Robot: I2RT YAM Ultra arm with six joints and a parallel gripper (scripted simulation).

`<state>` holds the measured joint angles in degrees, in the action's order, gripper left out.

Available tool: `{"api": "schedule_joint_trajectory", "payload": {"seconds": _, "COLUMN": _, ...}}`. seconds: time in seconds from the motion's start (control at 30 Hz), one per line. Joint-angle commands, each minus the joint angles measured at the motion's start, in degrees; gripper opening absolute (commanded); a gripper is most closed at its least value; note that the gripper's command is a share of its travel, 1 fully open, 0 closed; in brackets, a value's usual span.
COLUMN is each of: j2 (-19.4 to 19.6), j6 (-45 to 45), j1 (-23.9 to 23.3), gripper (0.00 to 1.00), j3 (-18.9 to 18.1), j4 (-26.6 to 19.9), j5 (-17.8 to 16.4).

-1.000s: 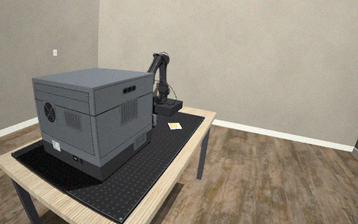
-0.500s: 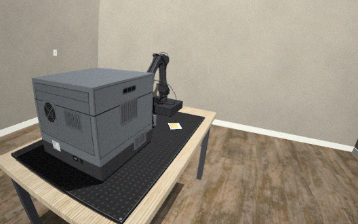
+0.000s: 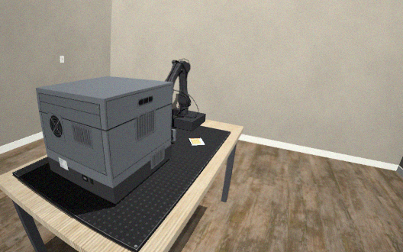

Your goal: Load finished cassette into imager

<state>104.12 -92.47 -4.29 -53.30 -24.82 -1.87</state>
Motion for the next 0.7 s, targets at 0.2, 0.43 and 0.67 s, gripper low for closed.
{"api": "schedule_joint_trajectory", "payload": {"seconds": 0.2, "j2": -0.3, "j6": 0.3, "j1": 0.1, "gripper": 0.0, "j3": -1.0, "j4": -2.0, "j5": -0.7}}
{"api": "schedule_joint_trajectory", "payload": {"seconds": 0.43, "j2": -0.3, "j6": 0.3, "j1": 0.1, "gripper": 0.35, "j3": -1.0, "j4": -2.0, "j5": -0.7}}
{"api": "schedule_joint_trajectory", "payload": {"seconds": 0.67, "j2": -0.3, "j6": 0.3, "j1": 0.2, "gripper": 0.35, "j3": -1.0, "j4": -2.0, "j5": -0.7}}
